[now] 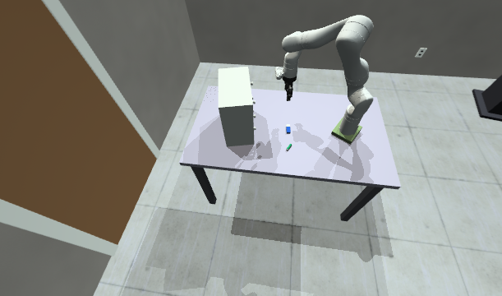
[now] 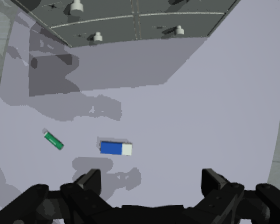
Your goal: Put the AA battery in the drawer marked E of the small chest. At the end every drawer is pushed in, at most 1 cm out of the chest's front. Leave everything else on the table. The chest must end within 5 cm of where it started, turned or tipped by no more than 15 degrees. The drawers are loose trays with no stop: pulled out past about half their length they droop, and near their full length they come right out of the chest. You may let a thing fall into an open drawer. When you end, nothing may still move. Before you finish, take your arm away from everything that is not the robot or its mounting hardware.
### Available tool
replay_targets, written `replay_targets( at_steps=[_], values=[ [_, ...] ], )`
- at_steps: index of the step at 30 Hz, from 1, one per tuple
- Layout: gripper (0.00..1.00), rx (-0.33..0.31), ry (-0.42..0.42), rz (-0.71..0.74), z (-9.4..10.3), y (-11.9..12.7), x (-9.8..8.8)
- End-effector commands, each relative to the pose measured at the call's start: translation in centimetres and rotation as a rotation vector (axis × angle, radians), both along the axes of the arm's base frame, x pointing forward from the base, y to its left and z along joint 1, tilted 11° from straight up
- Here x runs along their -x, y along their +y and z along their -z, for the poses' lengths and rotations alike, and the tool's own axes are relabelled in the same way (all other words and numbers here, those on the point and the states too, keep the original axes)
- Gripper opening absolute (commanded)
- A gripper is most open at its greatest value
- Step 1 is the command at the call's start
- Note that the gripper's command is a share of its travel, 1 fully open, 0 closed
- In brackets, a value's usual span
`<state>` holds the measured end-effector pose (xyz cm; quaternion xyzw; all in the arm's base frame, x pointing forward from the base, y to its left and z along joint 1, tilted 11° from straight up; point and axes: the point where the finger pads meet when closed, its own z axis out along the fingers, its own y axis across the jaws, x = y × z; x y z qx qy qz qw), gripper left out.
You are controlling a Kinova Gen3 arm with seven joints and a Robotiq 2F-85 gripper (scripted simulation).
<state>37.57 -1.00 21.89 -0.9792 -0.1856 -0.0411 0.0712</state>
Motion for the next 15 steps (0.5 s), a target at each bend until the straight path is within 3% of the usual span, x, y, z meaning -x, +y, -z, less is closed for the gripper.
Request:
replay_targets(
  at_steps=[1, 8, 15],
  values=[
    [1.0, -0.015, -0.022, -0.056, -1.1, 4.5, 0.9],
    [1.0, -0.015, -0.022, -0.056, -1.8, 8.8, 2.6],
    [1.0, -0.015, -0.022, -0.056, -1.9, 9.8, 3.0]
  ],
)
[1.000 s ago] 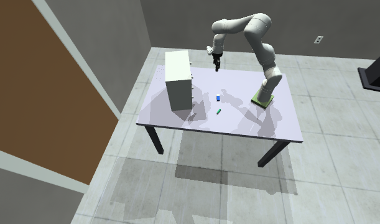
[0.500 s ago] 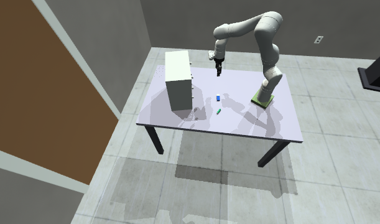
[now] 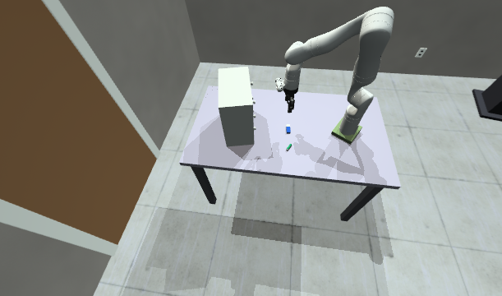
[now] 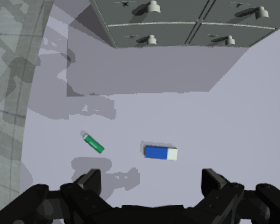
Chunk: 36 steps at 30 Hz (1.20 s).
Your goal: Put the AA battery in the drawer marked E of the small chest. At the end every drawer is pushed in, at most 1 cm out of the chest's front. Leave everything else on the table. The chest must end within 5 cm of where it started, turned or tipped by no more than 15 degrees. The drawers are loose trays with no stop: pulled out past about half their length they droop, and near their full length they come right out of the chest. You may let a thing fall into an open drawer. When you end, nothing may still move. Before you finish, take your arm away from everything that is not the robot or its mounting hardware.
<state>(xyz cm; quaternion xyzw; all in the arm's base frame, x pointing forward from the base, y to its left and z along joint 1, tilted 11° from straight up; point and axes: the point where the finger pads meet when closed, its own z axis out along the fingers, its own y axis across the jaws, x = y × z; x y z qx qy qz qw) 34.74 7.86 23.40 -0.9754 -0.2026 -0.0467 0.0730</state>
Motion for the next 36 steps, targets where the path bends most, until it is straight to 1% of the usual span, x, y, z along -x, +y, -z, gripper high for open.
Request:
replay_targets(
  at_steps=[1, 20, 36],
  values=[
    [1.0, -0.01, -0.009, -0.022, -0.39, 0.99, 0.19],
    [1.0, -0.012, -0.013, -0.022, -0.33, 1.03, 0.14],
    [1.0, -0.021, -0.033, -0.019, -0.05, 1.19, -0.11]
  ],
)
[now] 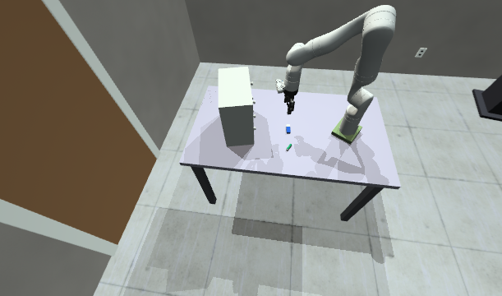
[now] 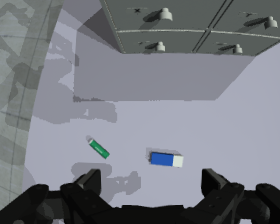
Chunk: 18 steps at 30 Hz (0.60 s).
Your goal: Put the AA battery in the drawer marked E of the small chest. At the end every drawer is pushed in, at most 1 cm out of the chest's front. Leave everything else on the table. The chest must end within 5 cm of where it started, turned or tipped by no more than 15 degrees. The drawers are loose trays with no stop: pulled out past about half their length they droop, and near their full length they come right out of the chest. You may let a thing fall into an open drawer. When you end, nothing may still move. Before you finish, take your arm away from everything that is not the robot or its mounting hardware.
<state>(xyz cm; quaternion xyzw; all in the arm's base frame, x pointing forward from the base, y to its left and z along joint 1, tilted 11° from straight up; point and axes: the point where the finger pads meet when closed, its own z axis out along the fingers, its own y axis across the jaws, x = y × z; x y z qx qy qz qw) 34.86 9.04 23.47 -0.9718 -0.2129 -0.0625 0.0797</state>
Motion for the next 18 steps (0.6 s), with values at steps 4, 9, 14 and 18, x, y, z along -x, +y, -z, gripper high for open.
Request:
replay_targets(
  at_steps=[4, 9, 14, 18],
  values=[
    [1.0, -0.007, -0.013, 0.002, 0.15, 0.08, -0.12],
    [1.0, -0.012, -0.024, 0.004, 0.31, 0.17, -0.27],
    [1.0, -0.019, -0.038, 0.006, 0.51, 0.3, -0.44],
    [1.0, -0.027, -0.054, 0.008, 0.74, 0.42, -0.65]
  ],
)
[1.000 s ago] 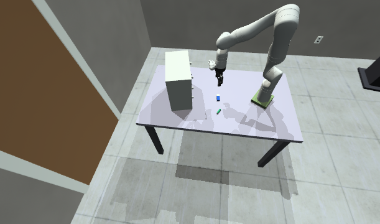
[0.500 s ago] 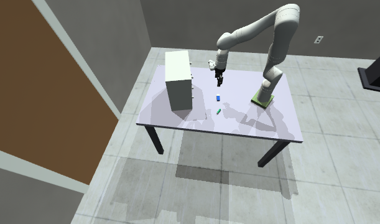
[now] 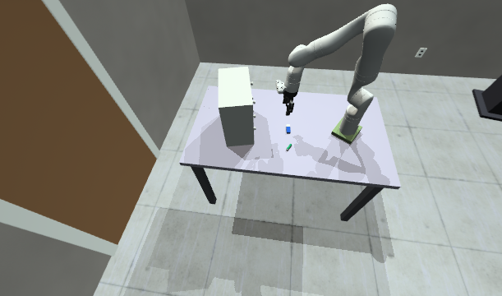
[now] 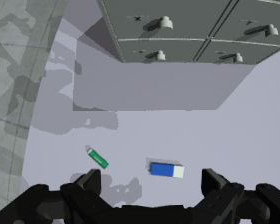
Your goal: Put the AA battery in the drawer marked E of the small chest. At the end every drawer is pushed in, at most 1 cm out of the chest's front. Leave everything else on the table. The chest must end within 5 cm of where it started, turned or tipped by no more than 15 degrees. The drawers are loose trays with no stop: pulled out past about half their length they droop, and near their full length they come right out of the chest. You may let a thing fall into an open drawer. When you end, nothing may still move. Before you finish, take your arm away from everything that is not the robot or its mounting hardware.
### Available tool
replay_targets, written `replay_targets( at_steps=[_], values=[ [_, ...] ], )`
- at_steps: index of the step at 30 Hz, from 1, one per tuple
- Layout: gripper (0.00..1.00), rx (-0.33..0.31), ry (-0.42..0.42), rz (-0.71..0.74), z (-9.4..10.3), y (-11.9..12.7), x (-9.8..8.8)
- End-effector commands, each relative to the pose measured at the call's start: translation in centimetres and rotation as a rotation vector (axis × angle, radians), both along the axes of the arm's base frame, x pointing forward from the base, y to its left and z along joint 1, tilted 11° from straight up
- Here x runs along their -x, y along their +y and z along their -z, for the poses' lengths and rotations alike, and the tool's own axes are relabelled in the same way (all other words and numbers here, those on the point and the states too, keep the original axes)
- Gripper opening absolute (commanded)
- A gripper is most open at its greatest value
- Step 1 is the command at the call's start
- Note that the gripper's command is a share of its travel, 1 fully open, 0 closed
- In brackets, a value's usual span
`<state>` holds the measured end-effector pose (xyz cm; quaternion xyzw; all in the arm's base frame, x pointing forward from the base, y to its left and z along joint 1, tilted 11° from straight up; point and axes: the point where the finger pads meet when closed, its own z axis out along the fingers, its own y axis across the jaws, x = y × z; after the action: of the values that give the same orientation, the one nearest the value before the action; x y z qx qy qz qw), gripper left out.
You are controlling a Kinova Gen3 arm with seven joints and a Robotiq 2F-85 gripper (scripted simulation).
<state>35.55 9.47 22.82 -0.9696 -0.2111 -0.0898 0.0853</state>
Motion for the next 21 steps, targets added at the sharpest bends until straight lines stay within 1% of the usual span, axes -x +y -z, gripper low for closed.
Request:
replay_targets(
  at_steps=[1, 9, 21],
  values=[
    [1.0, -0.006, -0.008, 0.003, 0.1, 0.0, 0.0],
    [1.0, -0.02, -0.037, 0.006, 0.6, 0.3, -0.4],
    [1.0, -0.054, -0.11, 0.017, 1.6, 0.8, -1.3]
  ],
)
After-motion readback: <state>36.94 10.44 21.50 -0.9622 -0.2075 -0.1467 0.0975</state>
